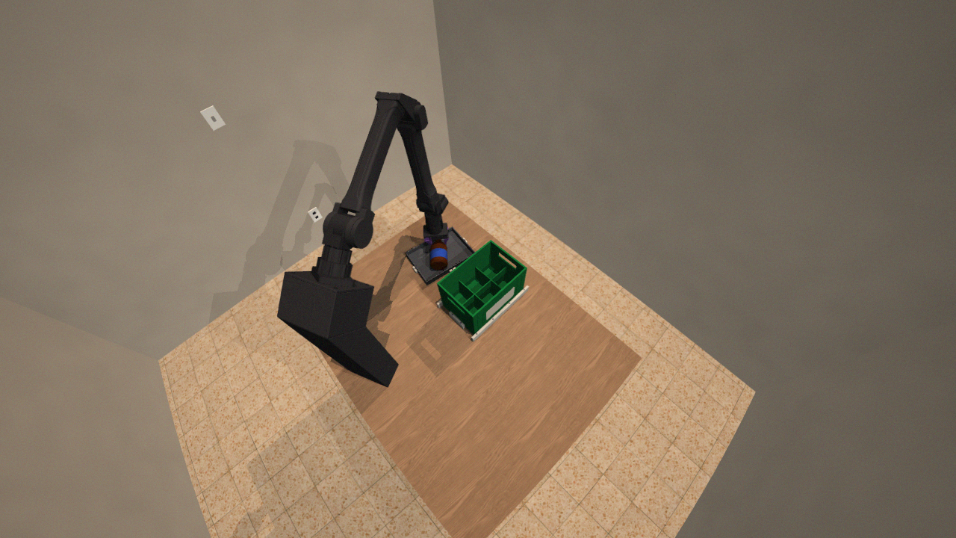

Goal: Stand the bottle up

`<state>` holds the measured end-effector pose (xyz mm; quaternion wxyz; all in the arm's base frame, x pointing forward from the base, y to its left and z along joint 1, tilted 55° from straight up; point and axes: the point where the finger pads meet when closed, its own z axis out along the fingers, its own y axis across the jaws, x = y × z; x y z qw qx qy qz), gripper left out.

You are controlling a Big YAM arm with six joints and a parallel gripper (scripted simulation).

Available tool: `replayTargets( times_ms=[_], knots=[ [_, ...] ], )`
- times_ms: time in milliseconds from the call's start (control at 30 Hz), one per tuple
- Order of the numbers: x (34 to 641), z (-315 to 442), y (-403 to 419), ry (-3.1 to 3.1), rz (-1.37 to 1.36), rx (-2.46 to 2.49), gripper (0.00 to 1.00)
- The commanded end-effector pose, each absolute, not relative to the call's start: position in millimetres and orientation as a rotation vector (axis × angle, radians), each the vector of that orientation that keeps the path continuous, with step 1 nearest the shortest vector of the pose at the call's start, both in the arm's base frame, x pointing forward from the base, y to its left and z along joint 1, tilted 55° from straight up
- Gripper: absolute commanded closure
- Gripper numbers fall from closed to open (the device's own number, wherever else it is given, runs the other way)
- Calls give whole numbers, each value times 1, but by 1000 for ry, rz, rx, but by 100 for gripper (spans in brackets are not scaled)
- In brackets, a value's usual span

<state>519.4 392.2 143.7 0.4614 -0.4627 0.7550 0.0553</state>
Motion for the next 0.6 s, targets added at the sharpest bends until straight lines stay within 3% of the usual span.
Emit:
replayTargets(
  times_ms=[0,67,100,567],
  knots=[
    [522,132,400,1868,142,-1139,39],
    [522,132,400,1868,142,-1139,39],
    [522,132,400,1868,142,-1139,100],
    [521,126,394,1883,135,-1150,100]
  ],
)
